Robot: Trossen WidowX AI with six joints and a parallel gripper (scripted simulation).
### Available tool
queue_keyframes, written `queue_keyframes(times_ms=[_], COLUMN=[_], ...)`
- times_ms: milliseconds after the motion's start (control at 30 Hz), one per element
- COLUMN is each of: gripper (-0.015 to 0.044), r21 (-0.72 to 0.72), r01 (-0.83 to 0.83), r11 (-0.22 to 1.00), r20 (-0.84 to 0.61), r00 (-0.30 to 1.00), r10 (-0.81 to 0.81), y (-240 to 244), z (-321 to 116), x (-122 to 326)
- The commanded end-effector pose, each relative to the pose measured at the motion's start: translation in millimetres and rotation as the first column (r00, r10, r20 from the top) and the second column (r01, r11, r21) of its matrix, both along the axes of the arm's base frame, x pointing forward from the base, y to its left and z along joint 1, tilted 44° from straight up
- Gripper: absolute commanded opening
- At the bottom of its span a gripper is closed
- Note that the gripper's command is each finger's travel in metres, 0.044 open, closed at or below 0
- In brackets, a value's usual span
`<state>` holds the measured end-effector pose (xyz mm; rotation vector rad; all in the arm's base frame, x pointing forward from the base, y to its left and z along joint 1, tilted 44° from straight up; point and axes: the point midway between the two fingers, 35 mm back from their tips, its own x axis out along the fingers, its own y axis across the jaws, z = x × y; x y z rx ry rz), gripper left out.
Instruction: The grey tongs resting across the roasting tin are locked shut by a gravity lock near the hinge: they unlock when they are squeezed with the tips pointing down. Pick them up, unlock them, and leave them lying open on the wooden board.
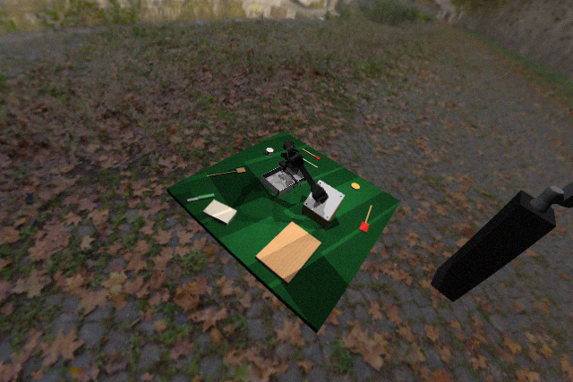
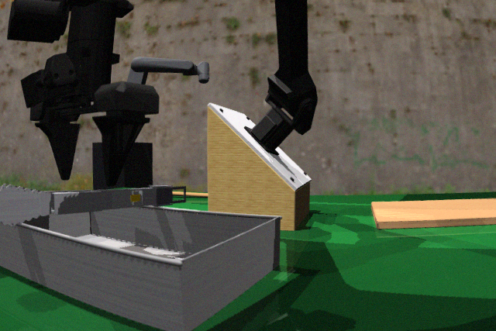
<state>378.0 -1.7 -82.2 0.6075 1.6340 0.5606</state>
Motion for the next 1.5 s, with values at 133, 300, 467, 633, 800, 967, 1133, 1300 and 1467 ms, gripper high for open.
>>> queue_keyframes(times_ms=[133,300,467,633,800,967,1133,1300,1467], gripper=[0.0440,0.0440,0.0440,0.0440,0.0440,0.0440,0.0440,0.0440,0.0440], r21=[0.007,0.007,0.007,0.007,0.007,0.007,0.007,0.008,0.008], r01=[0.022,0.022,0.023,0.023,0.023,0.023,0.023,0.023,0.023], r11=[1.000,1.000,1.000,1.000,1.000,1.000,1.000,1.000,1.000], r20=[-0.002,-0.002,-0.001,-0.001,-0.001,-0.001,-0.001,-0.001,-0.002], r00=[1.000,1.000,1.000,1.000,1.000,1.000,1.000,1.000,1.000], r10=[-0.022,-0.022,-0.022,-0.023,-0.023,-0.023,-0.023,-0.023,-0.023], y=[3.5,3.6,7.2,12.8,18.5,24.1,29.7,35.3,41.0], z=[5.8,5.6,1.6,-4.7,-10.8,-16.8,-22.8,-28.6,-34.4], x=[12.0,12.0,11.9,11.6,11.1,10.4,9.5,8.5,7.2])
